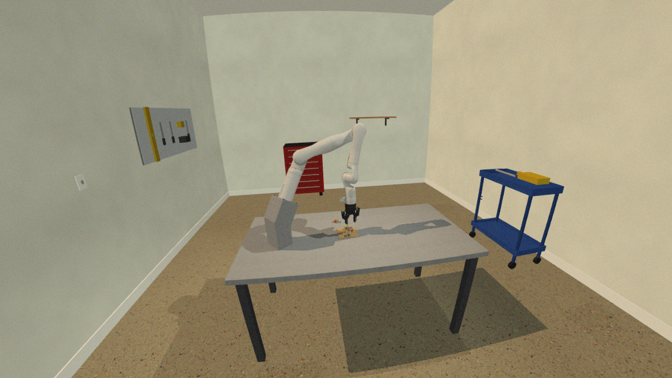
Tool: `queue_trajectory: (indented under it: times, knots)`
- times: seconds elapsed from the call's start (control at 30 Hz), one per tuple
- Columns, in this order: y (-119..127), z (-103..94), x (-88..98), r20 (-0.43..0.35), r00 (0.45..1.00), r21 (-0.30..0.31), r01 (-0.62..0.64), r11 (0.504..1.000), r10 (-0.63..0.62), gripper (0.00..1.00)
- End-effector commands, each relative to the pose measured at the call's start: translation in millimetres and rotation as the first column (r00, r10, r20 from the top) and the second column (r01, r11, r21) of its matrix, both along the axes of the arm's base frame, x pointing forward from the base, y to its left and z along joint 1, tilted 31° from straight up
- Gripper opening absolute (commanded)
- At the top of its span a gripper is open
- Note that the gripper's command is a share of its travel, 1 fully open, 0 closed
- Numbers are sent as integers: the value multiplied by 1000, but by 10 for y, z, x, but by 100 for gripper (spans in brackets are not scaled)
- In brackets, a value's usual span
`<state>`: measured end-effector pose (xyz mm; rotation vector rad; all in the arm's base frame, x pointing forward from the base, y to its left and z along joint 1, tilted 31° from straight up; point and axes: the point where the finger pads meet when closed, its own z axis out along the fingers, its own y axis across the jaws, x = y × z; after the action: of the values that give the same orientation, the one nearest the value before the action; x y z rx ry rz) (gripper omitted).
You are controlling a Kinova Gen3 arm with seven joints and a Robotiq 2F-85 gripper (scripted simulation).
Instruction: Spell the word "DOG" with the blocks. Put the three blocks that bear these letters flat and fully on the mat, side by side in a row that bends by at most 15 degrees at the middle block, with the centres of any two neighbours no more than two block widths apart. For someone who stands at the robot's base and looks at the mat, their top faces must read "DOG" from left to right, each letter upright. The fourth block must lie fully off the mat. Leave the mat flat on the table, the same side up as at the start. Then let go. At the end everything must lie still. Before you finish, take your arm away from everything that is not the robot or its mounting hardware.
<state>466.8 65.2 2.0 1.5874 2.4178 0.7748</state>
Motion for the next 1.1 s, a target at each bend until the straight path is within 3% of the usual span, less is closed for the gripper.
queue_trajectory:
  times: [0.0,0.5,1.07]
  knots:
    - [42,-29,22,6,1000,1,-11,1000,11,64]
    - [106,-194,95,5,1000,1,-11,1000,11,64]
    - [116,-216,99,4,1000,1,-11,1000,11,64]
